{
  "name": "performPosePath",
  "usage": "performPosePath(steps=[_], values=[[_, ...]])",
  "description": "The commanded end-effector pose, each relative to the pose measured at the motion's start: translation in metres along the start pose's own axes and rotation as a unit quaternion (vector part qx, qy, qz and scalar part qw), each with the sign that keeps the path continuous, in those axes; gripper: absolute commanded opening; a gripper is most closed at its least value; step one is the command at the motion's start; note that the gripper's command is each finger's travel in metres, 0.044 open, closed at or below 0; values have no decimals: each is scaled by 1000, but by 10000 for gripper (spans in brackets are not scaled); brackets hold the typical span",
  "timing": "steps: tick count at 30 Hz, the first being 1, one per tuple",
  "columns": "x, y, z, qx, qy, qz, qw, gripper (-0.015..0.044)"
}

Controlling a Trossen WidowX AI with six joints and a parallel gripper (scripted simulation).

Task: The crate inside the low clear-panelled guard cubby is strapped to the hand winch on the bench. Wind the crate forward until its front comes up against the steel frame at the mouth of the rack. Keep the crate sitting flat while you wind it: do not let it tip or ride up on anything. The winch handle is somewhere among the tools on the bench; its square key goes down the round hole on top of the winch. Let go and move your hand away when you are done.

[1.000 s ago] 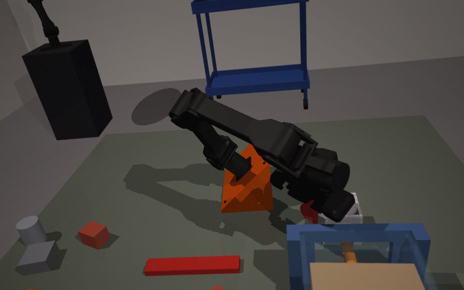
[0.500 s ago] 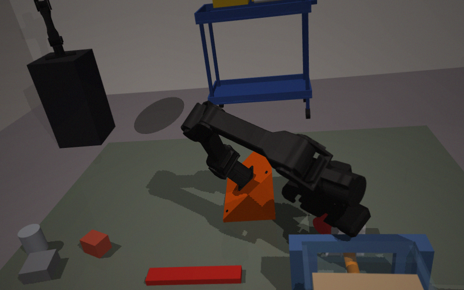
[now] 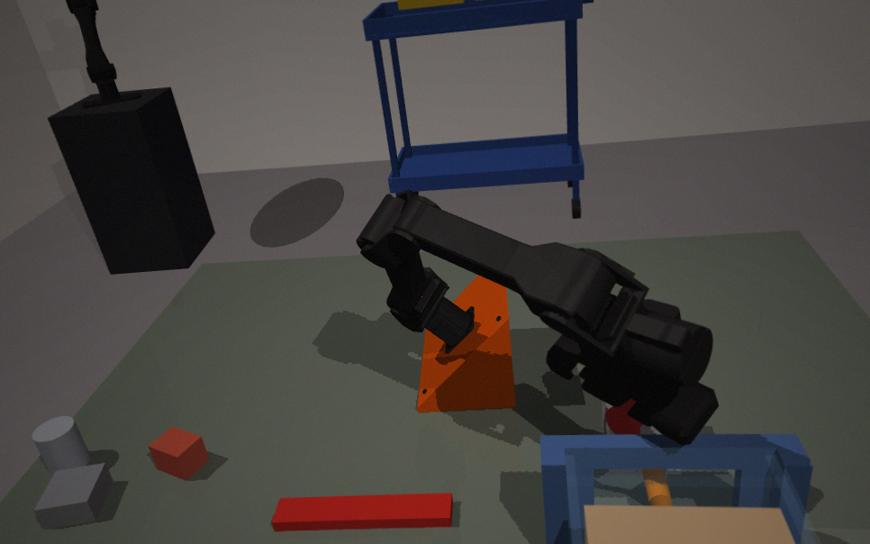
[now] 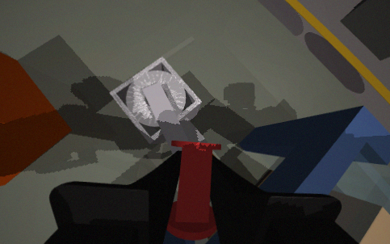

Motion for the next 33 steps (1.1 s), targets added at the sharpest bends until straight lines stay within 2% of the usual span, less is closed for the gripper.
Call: performPosePath(steps=[1,33], values=[[-6,-5,-12,9,-1,-3,1000,0],[-41,-21,-44,11,-1,-4,1000,0]])
Point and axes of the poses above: the point midway between the two fingers, 35 mm back from their tips, its own y axis back along the fingers, its own z axis across the jaws, x = y × z, the point moved 5 cm from there along y, back along the fingers, and after that the axes turned 7 degrees about y, right-handed, at the moved point
